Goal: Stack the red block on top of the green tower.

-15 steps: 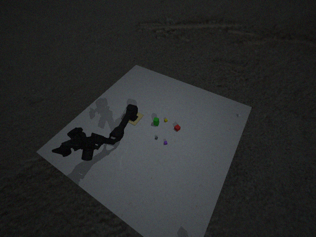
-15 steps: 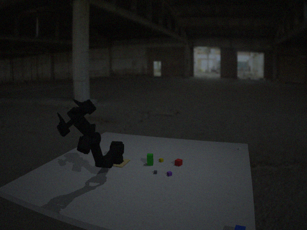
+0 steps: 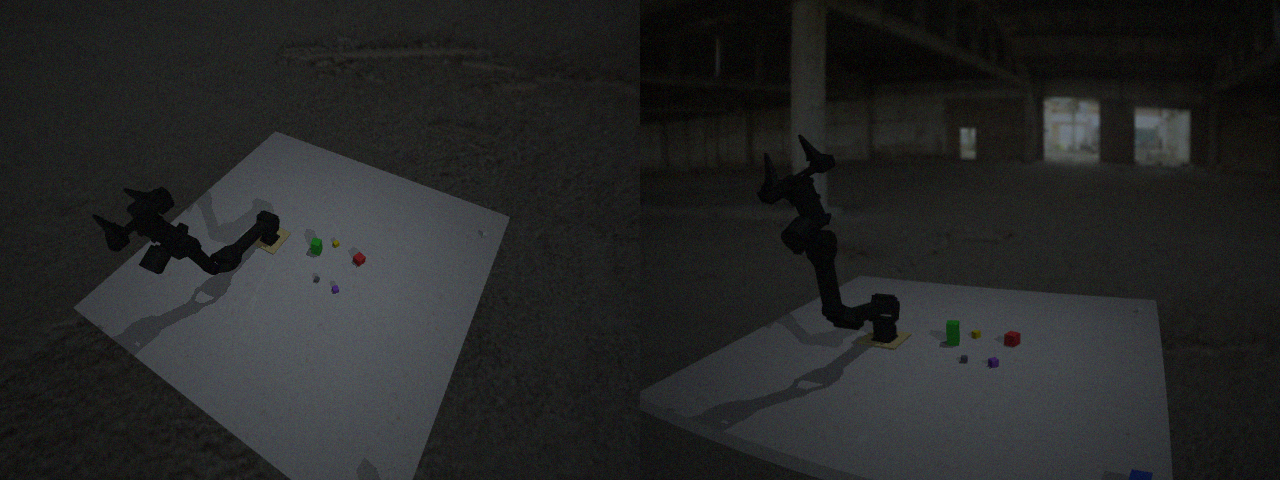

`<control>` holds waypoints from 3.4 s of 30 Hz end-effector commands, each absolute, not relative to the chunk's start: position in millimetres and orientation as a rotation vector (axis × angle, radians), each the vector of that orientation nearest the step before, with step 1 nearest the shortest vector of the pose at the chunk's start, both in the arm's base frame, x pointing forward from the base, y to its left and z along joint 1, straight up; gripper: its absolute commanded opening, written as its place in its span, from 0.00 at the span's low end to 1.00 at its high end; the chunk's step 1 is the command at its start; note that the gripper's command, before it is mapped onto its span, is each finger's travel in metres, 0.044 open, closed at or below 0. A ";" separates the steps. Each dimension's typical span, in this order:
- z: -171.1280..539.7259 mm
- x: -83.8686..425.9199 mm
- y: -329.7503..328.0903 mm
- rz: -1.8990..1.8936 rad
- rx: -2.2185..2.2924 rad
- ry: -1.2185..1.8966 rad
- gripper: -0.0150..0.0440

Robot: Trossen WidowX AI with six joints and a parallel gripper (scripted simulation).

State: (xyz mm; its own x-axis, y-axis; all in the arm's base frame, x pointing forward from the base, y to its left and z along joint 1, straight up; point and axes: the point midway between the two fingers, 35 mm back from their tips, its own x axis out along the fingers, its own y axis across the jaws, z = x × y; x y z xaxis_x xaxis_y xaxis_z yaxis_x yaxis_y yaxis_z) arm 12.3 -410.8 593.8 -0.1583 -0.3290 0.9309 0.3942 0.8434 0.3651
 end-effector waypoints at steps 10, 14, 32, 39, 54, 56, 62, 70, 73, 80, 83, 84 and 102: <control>690.8 -40.8 -200.0 -0.066 -0.327 -1.685 1.00; 704.3 -39.7 -124.4 0.123 -0.418 -1.626 1.00; 664.0 60.2 125.2 0.631 -0.715 -1.058 1.00; 610.6 131.5 195.1 0.777 -0.712 -0.689 1.00; 487.9 270.5 237.8 0.753 -0.551 -0.006 1.00; 472.3 282.0 238.7 0.745 -0.526 0.069 1.00; 393.3 331.6 231.6 0.656 -0.382 0.437 1.00; 287.9 375.4 195.6 0.419 -0.152 0.897 1.00; 250.4 384.2 176.5 0.298 -0.058 1.054 1.00; 172.6 386.1 130.6 -0.033 0.151 1.385 1.00; 145.5 381.1 111.9 -0.187 0.229 1.503 1.00; 141.0 379.9 108.6 -0.215 0.242 1.522 1.00; 89.3 383.5 106.2 -0.225 0.246 1.529 1.00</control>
State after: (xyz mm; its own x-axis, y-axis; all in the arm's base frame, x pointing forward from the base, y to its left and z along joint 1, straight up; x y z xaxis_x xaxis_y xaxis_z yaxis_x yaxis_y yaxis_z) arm 381.9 106.4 92.4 0.0243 0.0099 -0.9997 0.2967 0.9548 0.0167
